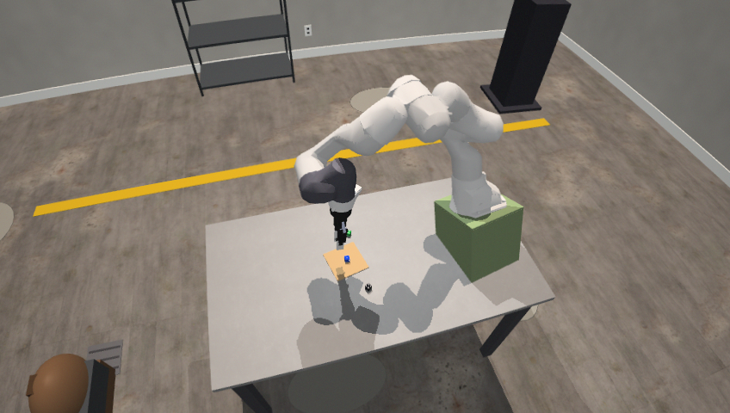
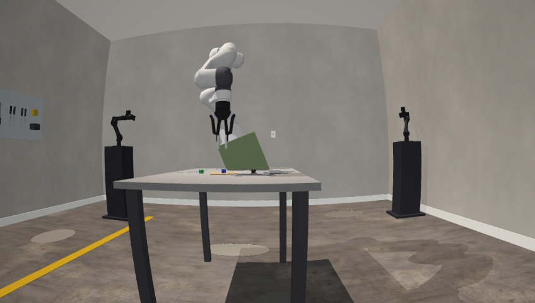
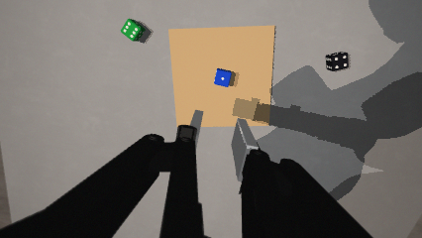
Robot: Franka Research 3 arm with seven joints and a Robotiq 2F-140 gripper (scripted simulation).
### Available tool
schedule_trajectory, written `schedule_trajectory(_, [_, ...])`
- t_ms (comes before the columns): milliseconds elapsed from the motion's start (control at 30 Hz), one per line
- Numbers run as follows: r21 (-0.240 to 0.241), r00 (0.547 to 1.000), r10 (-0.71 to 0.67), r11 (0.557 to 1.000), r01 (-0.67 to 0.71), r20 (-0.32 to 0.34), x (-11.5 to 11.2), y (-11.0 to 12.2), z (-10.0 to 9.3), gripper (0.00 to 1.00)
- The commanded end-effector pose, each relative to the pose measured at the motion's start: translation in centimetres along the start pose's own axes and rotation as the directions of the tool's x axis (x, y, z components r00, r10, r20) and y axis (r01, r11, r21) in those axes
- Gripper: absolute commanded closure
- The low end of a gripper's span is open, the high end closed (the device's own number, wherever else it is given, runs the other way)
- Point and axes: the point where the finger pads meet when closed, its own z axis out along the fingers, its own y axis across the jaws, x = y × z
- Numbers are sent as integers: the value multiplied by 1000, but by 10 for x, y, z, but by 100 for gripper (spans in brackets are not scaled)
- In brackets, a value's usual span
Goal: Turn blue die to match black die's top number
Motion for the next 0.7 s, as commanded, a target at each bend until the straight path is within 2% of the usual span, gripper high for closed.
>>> schedule_trajectory(0, [0,998,-18,1000,18,-63,16,1,-5,79])
schedule_trajectory(33, [0,998,-18,1000,18,-63,16,1,-5,0])
schedule_trajectory(400, [-2,999,-8,1000,8,-53,13,1,-4,0])
schedule_trajectory(467, [-1,998,-2,1000,2,-55,16,1,4,0])
schedule_trajectory(600, [3,998,22,1000,-21,-62,28,0,35,0])
schedule_trajectory(667, [3,998,24,1000,-24,-63,29,0,38,0])
